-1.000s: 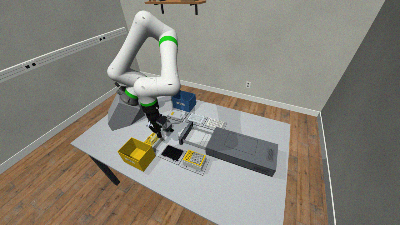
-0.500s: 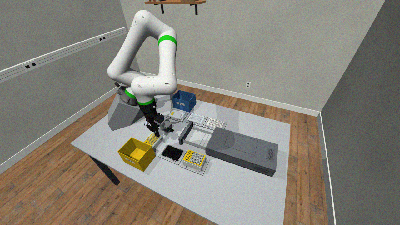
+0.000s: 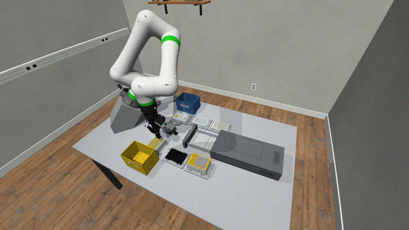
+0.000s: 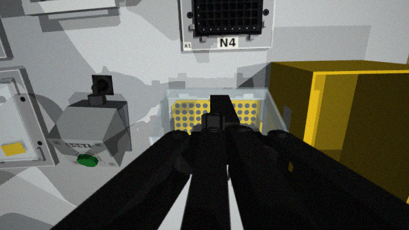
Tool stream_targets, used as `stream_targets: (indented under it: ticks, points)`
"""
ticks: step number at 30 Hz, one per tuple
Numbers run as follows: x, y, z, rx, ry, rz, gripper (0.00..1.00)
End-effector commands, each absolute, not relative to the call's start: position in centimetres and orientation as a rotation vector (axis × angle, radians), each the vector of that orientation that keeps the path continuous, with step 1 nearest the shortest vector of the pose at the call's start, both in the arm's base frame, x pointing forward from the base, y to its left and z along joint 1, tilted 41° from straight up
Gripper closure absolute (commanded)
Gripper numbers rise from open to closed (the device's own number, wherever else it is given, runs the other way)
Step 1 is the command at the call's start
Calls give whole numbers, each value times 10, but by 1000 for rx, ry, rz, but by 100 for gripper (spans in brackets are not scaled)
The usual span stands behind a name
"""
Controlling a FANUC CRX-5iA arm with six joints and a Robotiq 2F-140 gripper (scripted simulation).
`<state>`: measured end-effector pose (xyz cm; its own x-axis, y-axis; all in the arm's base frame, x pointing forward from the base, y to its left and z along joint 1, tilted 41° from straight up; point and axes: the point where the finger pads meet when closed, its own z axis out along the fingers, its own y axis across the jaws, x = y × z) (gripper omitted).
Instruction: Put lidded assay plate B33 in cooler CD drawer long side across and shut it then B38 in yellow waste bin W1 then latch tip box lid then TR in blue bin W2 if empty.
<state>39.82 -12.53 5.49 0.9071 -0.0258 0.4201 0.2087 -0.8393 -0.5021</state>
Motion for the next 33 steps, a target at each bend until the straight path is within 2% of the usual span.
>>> stream_targets:
  ticks: [1, 33]
  points:
    - [397, -126, 55, -2511, -131, -564, 90]
    - [374, -127, 47, -2511, -131, -564, 90]
